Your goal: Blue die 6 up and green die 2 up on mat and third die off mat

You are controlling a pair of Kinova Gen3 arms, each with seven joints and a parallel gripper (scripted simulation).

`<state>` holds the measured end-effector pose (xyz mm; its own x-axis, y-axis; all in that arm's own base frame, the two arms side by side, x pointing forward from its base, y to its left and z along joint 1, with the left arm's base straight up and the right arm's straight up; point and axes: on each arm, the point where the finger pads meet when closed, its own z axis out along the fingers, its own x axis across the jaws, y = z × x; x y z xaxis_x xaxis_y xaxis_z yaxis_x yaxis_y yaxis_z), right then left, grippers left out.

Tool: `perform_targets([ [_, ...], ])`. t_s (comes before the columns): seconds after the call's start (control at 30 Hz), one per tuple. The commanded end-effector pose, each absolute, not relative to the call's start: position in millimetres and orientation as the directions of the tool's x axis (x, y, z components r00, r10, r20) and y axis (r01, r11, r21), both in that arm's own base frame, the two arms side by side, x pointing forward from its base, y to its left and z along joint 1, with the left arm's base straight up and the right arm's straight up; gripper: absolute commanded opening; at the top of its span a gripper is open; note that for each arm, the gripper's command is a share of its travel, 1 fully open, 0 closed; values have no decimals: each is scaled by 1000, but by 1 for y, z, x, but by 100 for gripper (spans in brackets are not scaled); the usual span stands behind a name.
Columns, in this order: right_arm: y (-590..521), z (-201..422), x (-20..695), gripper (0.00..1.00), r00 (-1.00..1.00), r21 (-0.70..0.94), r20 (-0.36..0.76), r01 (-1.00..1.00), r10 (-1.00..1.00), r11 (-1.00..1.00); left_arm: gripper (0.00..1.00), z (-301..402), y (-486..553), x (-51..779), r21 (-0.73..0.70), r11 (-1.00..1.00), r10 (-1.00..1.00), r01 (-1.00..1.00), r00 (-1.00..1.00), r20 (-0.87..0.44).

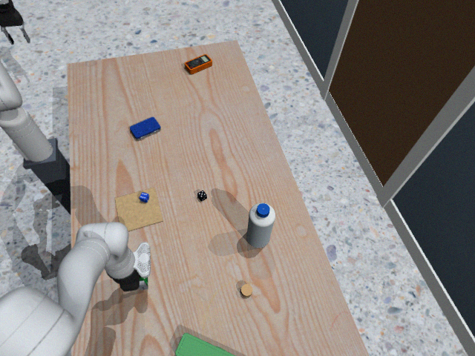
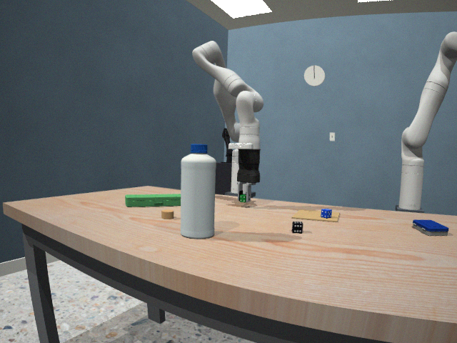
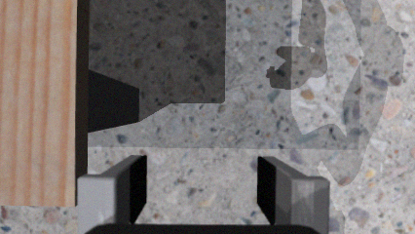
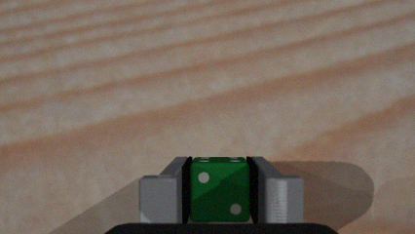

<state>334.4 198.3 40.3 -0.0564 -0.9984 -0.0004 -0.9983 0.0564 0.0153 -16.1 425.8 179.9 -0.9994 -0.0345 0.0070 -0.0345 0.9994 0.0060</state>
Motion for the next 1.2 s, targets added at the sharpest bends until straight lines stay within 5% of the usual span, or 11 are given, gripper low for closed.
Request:
perform_targets([
  [0.0, 195, 66, 342, 49, -63, 0, 0, -998, -998, 63, 100, 180, 425, -14, 0, 999, -32, -32, -999, 0],
  [0.4, 195, 117, 342, 49, -63, 0, 0, -998, -998, 63, 100, 180, 425, -14, 0, 999, -32, -32, -999, 0],
  [1.17, 226, 122, 348, 49, -137, 3, -5, -991, -991, 137, 100, 180, 425, -14, 0, 999, -32, -32, -999, 0],
])
